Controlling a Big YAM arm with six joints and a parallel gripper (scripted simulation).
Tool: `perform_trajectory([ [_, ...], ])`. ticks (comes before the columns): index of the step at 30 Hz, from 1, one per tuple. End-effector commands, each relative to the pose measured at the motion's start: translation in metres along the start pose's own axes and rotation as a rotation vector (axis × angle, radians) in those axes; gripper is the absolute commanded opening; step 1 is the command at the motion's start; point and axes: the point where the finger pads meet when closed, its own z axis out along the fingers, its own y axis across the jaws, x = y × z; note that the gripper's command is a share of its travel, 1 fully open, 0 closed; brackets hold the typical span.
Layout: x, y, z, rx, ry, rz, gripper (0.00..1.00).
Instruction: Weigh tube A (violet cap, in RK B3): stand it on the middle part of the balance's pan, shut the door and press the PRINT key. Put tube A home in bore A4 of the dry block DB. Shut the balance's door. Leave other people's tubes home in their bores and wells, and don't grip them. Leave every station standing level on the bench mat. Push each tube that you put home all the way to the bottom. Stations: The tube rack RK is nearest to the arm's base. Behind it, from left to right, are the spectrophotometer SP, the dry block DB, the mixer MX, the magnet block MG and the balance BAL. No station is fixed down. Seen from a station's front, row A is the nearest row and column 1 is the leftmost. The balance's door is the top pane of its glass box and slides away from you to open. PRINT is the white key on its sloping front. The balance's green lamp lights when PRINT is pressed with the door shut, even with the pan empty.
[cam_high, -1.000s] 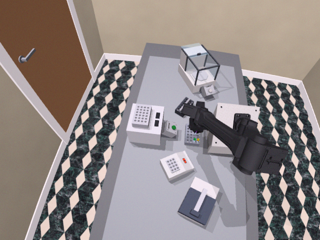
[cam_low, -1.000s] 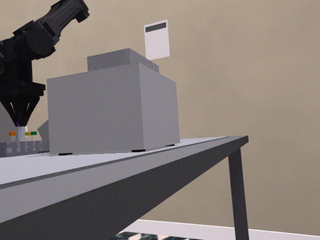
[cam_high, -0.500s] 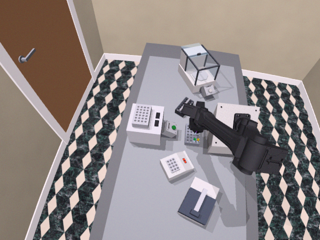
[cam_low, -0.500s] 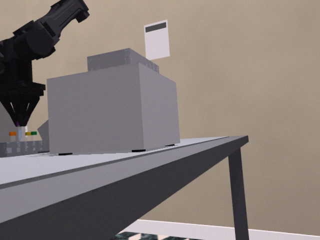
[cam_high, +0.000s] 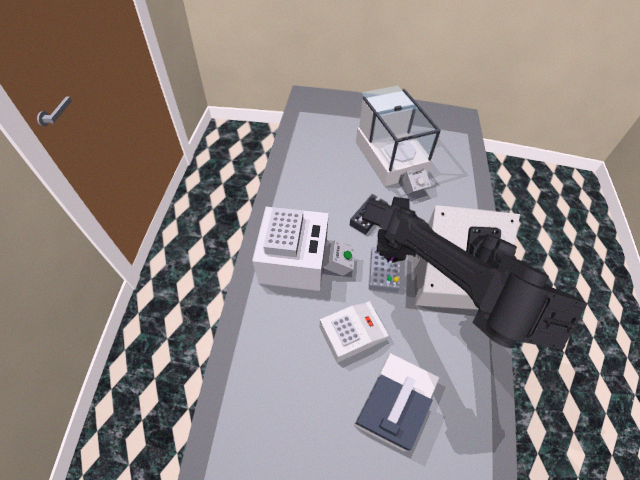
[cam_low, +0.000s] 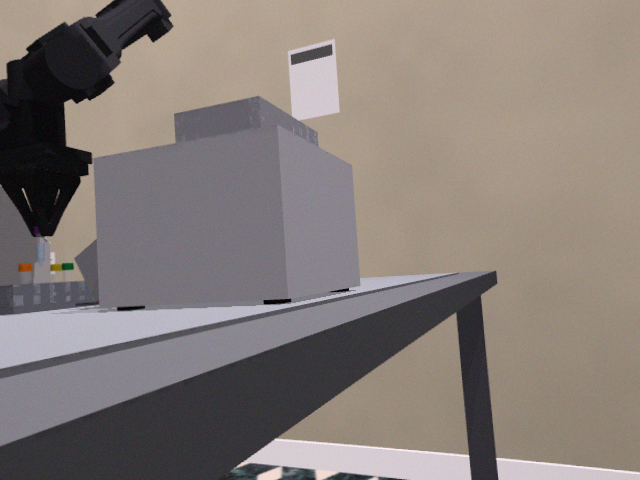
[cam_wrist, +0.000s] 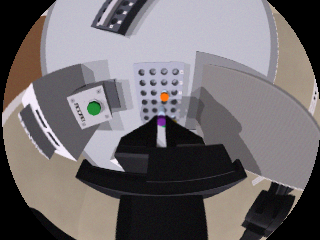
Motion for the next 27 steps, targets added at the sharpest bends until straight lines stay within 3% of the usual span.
perform_trajectory([
  [1, -0.001, 0.015, -0.014, -0.027, -0.008, -0.031, 0.09],
  [8, 0.000, 0.013, -0.024, -0.025, -0.006, -0.029, 0.09],
  [11, 0.004, 0.005, -0.016, 0.006, -0.002, -0.036, 0.09],
  [27, 0.000, 0.006, -0.017, -0.005, -0.002, -0.020, 0.09],
])
